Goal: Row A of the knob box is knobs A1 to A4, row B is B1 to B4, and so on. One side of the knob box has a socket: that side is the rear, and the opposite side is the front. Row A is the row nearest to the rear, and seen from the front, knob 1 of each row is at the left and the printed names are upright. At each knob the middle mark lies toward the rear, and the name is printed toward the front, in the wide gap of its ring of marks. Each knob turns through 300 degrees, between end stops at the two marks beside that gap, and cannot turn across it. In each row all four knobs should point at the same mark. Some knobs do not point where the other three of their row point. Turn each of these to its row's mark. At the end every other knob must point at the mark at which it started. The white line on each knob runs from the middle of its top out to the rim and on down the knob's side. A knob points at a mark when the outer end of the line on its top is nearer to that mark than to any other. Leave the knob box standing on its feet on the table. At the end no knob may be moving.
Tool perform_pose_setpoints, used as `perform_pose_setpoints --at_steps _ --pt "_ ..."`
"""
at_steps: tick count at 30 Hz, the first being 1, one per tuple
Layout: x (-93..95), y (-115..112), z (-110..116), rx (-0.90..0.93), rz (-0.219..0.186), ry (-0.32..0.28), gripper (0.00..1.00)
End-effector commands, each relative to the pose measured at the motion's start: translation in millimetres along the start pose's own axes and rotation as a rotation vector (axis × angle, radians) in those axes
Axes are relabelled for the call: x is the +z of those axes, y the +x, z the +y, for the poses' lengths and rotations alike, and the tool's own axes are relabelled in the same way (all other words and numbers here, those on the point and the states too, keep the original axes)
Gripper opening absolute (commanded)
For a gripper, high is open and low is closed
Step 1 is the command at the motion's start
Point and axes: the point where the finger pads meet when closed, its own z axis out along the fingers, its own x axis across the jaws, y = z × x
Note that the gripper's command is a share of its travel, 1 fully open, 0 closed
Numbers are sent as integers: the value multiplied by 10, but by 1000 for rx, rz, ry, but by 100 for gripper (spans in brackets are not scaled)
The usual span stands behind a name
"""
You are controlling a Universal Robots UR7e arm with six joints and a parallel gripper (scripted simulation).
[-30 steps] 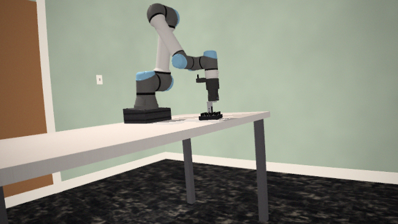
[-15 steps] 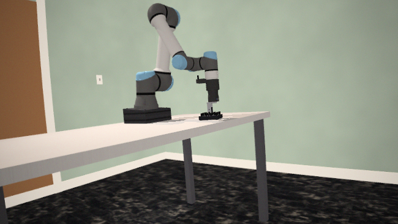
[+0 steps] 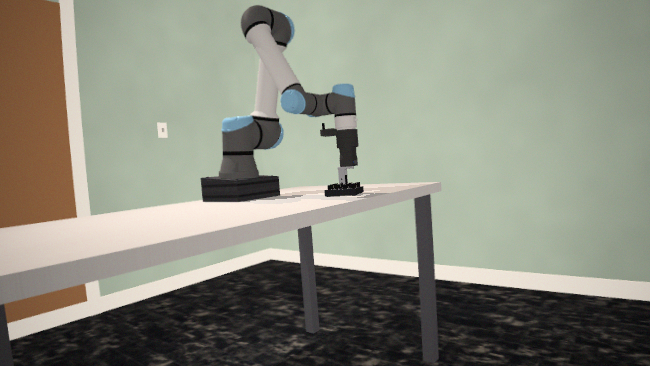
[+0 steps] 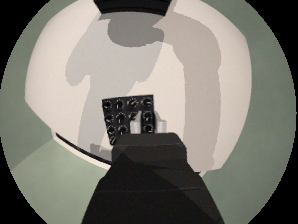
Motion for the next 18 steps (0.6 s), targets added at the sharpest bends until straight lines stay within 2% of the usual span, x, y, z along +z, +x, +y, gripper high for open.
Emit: perform_pose_setpoints --at_steps 1,14,15,18 --pt "-4 -1 4 0 0 -1 46" --pt "-4 -1 4 0 0 -1 46" --pt "-4 -1 4 0 0 -1 30" --pt "-4 -1 4 0 0 -1 30"
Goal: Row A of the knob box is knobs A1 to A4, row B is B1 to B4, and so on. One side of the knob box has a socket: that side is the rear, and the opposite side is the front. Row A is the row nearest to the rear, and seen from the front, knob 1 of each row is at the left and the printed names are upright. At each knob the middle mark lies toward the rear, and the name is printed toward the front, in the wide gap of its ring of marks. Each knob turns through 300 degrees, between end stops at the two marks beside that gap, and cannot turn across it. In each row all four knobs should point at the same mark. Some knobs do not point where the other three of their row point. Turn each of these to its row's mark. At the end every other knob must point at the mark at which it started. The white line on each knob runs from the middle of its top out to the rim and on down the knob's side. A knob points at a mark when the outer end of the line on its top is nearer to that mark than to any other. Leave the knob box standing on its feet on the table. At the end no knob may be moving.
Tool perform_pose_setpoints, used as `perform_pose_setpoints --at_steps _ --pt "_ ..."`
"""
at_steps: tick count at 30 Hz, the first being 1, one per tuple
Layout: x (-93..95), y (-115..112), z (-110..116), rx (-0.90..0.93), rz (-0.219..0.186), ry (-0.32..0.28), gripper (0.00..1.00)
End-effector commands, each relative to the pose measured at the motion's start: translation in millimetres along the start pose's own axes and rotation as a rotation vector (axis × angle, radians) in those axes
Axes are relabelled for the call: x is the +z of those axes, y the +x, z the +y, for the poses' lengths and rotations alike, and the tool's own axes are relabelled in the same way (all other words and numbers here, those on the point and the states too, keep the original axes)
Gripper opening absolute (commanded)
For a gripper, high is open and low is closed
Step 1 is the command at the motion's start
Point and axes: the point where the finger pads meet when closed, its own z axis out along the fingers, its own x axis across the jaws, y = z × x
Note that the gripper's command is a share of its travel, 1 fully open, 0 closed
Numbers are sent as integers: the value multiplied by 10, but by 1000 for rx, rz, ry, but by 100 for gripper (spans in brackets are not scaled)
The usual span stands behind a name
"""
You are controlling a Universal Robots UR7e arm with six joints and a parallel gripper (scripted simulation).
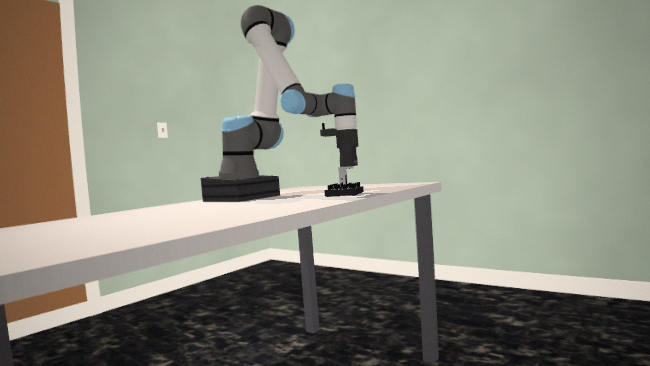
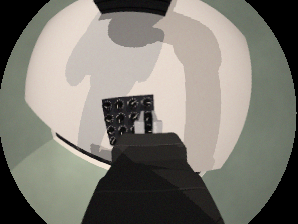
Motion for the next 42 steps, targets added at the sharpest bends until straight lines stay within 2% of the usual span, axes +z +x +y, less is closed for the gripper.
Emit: perform_pose_setpoints --at_steps 1,42 --pt "-3 -1 4 0 0 -1 30" --pt "-3 -1 4 -20 0 -1 30"
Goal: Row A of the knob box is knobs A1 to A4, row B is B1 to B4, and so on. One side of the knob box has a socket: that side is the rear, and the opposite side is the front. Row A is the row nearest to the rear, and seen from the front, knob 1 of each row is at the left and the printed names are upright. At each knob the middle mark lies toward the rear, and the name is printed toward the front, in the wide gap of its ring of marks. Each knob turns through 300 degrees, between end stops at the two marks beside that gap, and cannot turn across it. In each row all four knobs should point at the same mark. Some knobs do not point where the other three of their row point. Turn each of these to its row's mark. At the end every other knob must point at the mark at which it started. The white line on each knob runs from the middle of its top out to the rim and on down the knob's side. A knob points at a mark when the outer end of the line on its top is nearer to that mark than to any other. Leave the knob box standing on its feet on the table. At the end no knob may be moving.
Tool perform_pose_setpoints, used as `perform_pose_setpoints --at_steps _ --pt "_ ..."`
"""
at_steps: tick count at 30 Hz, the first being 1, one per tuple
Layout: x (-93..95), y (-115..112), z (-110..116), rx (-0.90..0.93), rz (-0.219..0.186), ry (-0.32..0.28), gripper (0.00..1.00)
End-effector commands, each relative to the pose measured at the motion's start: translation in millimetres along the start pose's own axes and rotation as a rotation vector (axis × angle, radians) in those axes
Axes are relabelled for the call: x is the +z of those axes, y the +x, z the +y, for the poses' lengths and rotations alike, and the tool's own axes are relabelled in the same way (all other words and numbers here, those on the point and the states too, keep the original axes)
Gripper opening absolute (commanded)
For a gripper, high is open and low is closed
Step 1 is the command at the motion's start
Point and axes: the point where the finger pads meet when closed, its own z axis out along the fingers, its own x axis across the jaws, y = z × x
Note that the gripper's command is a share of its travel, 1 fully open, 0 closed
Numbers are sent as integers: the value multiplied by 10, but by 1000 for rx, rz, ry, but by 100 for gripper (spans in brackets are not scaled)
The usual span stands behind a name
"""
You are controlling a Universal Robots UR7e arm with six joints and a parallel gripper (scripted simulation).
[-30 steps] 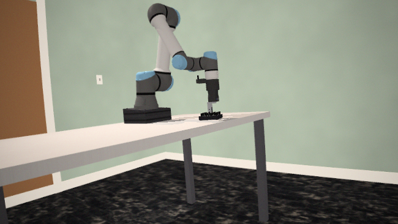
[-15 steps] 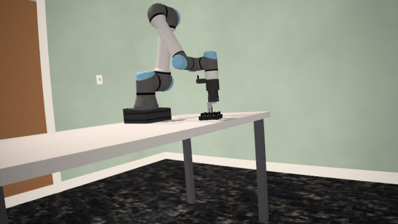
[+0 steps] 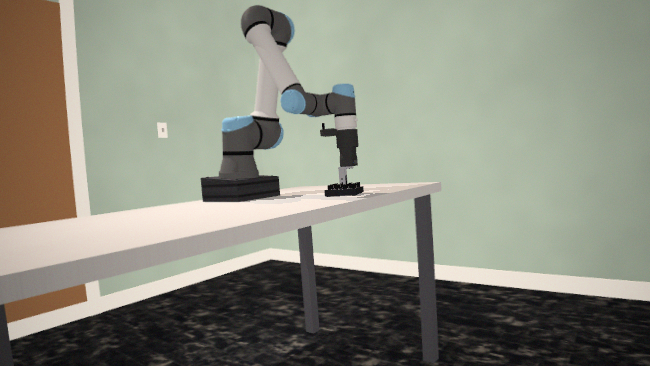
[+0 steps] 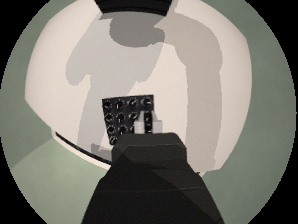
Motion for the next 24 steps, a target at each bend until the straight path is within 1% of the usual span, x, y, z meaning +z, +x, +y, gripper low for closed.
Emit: perform_pose_setpoints --at_steps 1,10,24 --pt "-3 -1 4 -15 0 -1 30" --pt "-3 -1 4 -56 0 -1 30" --pt "-4 -1 4 -186 0 -1 30"
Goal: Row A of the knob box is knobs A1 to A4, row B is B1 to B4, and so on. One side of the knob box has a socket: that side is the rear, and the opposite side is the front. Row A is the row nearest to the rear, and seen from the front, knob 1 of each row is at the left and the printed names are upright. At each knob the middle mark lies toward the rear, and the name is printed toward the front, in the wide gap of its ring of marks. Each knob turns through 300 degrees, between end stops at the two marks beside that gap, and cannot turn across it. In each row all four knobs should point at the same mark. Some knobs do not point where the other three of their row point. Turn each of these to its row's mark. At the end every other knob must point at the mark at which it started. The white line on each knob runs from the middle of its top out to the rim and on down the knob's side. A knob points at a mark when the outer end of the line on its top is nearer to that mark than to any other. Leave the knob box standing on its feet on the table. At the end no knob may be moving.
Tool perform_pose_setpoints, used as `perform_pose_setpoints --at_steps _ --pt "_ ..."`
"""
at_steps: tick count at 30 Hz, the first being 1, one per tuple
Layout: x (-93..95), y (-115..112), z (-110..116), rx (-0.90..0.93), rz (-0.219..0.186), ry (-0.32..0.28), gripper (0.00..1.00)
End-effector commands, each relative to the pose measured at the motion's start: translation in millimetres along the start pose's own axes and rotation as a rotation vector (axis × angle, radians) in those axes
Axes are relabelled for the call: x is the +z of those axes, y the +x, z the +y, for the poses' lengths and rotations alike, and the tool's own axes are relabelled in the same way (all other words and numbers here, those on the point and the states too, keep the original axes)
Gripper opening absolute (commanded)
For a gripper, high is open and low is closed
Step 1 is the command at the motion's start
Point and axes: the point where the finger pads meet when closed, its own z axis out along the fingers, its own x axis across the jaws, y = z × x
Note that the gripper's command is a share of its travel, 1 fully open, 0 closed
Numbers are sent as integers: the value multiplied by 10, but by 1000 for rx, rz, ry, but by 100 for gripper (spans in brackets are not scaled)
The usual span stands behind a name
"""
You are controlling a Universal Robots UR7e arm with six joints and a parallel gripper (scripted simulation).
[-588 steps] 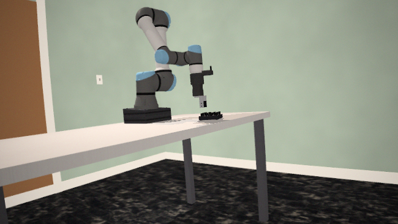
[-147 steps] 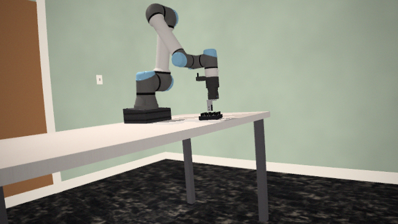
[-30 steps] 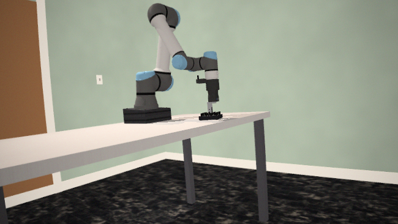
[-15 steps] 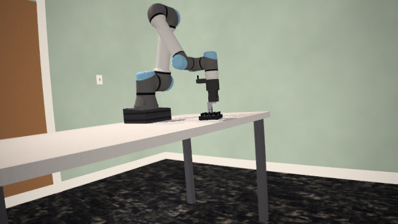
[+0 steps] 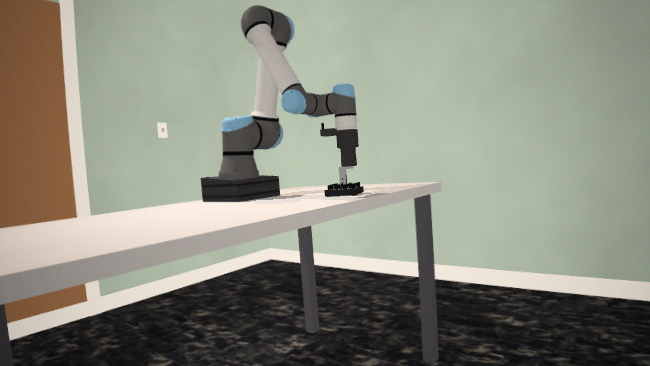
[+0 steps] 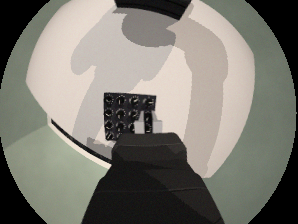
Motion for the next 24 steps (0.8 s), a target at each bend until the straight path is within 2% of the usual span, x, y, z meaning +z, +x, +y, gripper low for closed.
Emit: perform_pose_setpoints --at_steps 1,14,24 --pt "-4 -1 4 -60 0 -2 30" --pt "-4 -1 4 -248 0 -2 30" --pt "-4 -1 4 -458 0 -2 30"
